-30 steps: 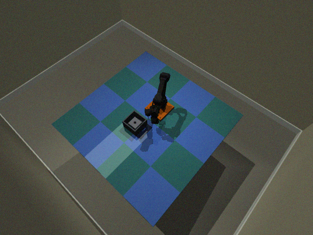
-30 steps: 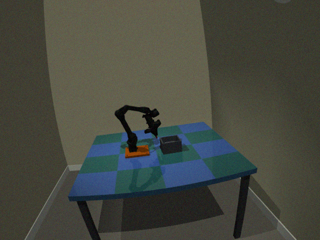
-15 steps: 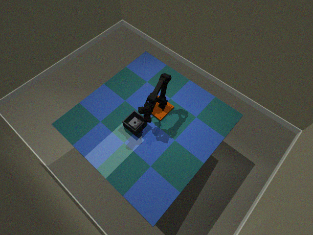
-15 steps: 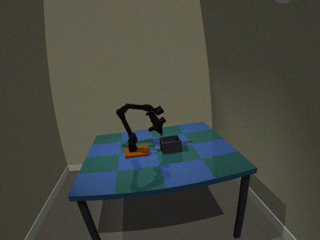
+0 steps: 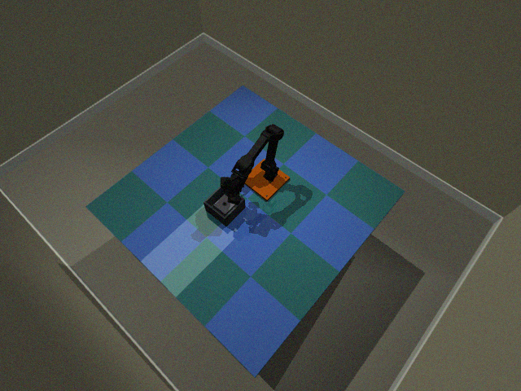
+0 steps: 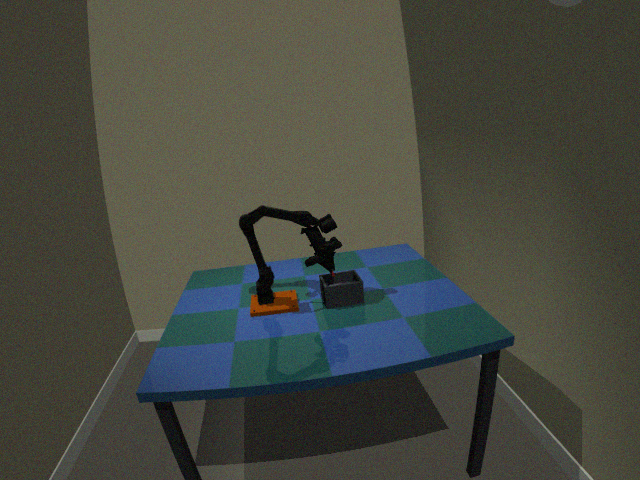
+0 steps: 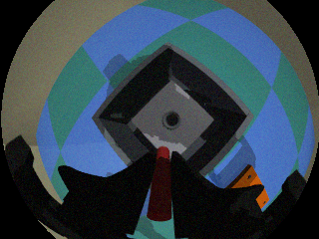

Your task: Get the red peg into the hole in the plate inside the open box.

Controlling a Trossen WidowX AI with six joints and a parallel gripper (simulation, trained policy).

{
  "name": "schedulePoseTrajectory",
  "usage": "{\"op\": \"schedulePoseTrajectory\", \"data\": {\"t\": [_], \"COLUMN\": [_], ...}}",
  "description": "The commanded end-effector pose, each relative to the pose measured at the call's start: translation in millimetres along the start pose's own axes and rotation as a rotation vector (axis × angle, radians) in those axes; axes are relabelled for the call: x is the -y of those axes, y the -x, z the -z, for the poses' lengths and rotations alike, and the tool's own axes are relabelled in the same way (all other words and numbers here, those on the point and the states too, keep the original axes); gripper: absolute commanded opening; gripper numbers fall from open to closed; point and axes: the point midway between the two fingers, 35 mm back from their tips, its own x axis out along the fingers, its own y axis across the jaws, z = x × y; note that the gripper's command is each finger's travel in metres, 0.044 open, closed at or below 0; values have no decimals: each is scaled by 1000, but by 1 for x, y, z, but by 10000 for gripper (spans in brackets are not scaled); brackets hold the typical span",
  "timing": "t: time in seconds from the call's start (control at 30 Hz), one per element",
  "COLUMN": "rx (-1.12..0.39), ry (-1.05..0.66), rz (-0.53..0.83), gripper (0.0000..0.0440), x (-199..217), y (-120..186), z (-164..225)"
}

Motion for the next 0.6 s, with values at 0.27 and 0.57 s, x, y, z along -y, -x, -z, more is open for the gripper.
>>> {"op": "schedulePoseTrajectory", "data": {"t": [0.27, 0.57], "rx": [-16, -57], "ry": [-39, -43], "rz": [13, 42], "gripper": [5, 1], "x": [1, 4], "y": [-24, -49], "z": [-24, -26]}}
